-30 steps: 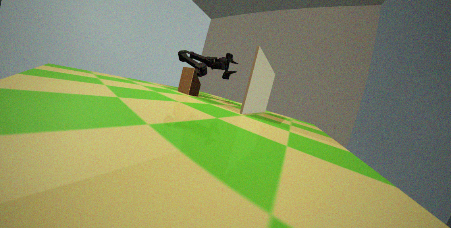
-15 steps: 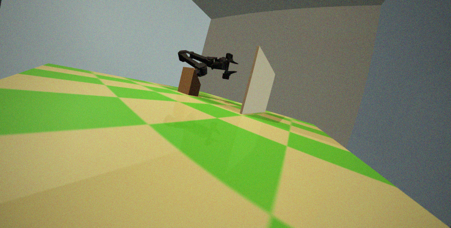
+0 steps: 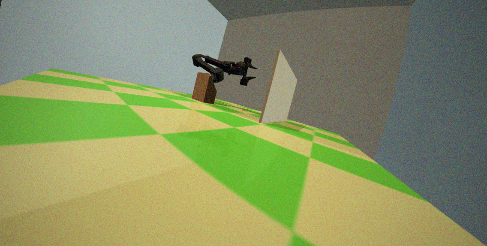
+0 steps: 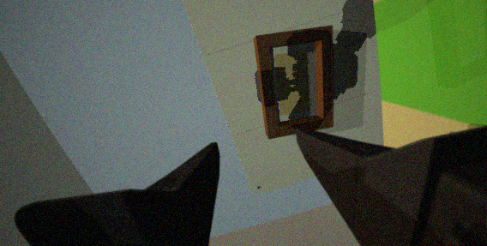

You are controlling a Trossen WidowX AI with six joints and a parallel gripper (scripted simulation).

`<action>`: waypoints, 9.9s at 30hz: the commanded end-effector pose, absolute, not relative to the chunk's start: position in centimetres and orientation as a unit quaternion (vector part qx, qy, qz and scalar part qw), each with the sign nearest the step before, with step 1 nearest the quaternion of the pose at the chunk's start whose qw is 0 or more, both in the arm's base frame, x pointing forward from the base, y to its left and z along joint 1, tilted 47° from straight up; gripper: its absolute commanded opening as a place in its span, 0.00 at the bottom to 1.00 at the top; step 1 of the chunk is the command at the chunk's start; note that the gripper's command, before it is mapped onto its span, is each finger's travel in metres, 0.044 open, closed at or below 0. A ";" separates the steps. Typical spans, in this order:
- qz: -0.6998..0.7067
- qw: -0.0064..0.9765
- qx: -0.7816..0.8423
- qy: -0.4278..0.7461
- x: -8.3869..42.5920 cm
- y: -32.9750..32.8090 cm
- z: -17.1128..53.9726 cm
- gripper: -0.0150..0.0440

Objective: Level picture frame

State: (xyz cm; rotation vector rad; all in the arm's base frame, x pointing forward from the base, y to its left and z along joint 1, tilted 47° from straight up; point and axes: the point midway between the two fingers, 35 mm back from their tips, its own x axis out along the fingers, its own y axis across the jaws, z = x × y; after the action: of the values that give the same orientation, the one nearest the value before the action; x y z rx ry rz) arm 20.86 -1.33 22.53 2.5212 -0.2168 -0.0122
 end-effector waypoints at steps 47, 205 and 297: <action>-0.004 0.299 0.951 -0.083 26.0 -0.1 21.8 0.69; -0.001 0.299 0.951 -0.084 39.6 -1.6 21.9 0.25; -0.001 0.299 0.951 -0.084 39.7 -0.9 22.4 0.25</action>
State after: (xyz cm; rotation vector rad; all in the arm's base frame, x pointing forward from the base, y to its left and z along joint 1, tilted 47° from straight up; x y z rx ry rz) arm 39.71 -0.67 22.25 2.5226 -0.2048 -0.0052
